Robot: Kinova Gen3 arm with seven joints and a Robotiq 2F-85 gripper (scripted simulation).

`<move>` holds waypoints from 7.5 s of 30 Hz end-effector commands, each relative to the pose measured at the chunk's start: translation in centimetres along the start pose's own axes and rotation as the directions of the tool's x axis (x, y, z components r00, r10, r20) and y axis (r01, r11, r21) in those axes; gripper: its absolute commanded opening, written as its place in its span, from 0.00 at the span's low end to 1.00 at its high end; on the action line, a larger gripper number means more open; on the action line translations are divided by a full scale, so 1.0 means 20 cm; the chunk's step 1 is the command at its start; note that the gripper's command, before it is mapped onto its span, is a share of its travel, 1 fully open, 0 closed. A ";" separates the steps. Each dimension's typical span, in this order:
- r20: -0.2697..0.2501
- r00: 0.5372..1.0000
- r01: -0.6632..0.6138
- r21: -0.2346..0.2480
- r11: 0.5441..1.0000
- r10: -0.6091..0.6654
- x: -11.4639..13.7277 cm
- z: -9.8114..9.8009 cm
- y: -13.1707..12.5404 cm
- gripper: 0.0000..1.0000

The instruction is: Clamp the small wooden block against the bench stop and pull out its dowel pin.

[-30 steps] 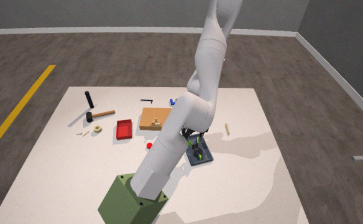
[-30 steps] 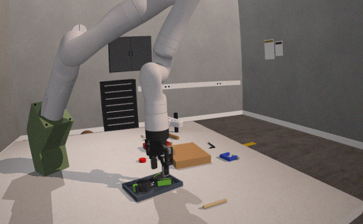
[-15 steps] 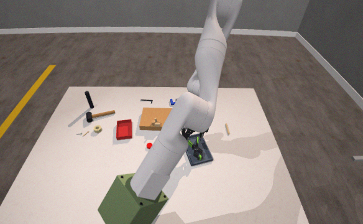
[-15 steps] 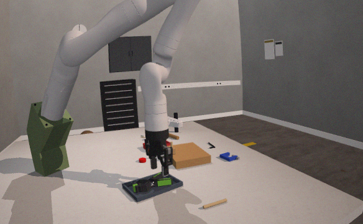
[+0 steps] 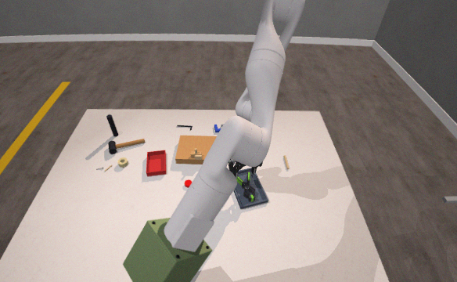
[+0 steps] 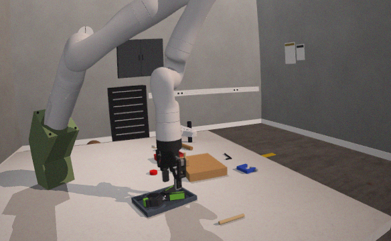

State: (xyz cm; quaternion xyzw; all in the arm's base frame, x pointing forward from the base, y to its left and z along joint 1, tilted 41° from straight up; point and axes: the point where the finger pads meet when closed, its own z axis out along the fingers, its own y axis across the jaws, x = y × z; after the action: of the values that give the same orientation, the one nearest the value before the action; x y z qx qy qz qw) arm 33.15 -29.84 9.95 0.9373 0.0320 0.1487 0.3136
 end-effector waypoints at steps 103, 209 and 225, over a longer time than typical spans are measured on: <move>-0.007 1.000 0.001 -0.002 1.000 -0.001 0.02 0.17 0.00 0.77; -0.002 1.000 0.002 0.001 1.000 -0.002 0.00 0.17 0.00 0.32; -0.002 1.000 0.002 0.001 1.000 -0.002 0.00 0.17 0.00 0.32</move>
State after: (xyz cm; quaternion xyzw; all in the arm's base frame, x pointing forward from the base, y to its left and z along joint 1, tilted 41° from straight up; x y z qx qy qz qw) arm 34.51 -31.81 7.38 0.9362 0.0352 0.1523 0.3148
